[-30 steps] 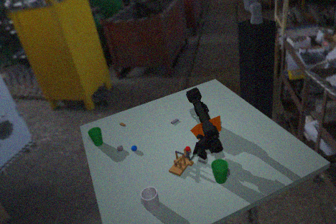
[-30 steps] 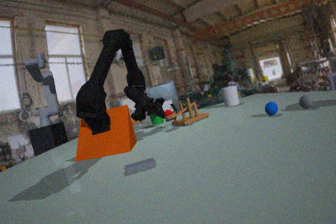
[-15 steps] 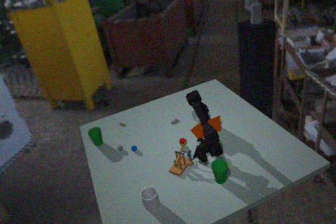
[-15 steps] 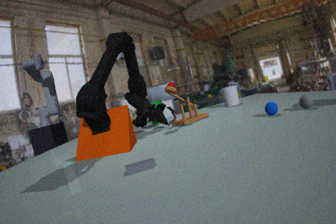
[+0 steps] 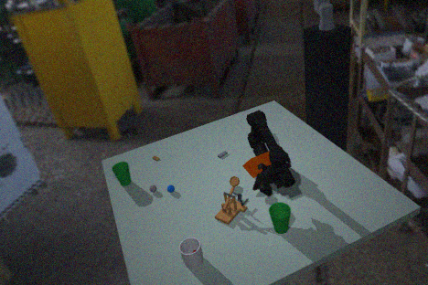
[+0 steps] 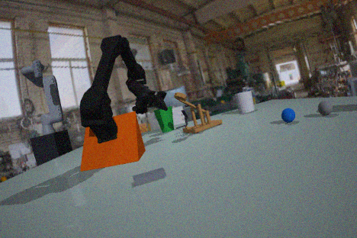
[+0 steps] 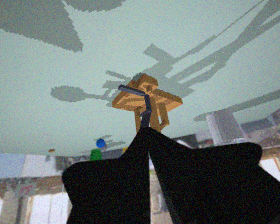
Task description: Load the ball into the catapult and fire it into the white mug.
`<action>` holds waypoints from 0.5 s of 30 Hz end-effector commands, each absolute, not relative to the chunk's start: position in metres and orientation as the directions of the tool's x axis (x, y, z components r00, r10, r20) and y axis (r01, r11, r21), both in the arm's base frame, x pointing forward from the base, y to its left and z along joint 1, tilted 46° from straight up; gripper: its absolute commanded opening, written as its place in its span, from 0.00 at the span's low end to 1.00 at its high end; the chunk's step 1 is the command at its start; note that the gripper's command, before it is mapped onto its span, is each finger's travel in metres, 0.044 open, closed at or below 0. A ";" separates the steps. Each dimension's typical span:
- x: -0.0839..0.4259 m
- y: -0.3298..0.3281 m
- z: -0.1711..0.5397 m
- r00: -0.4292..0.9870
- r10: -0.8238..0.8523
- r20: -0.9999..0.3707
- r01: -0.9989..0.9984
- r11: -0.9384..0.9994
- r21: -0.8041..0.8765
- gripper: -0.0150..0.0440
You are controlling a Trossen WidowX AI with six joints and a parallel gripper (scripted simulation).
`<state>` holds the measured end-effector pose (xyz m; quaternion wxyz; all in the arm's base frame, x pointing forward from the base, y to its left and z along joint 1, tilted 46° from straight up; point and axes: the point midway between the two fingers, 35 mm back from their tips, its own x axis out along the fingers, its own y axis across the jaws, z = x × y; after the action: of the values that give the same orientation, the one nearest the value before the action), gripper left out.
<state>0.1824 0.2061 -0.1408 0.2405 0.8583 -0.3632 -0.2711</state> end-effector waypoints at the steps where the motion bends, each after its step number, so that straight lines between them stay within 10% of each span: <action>1: 0.173 0.229 -0.124 0.587 -0.755 -0.293 -0.500 -0.623 0.602 0.25; 15: 0.213 0.237 -0.154 0.485 -0.737 -0.470 -0.702 -0.649 0.293 0.88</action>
<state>0.2015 0.2263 -0.1518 0.0968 0.8643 -0.4036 -0.2842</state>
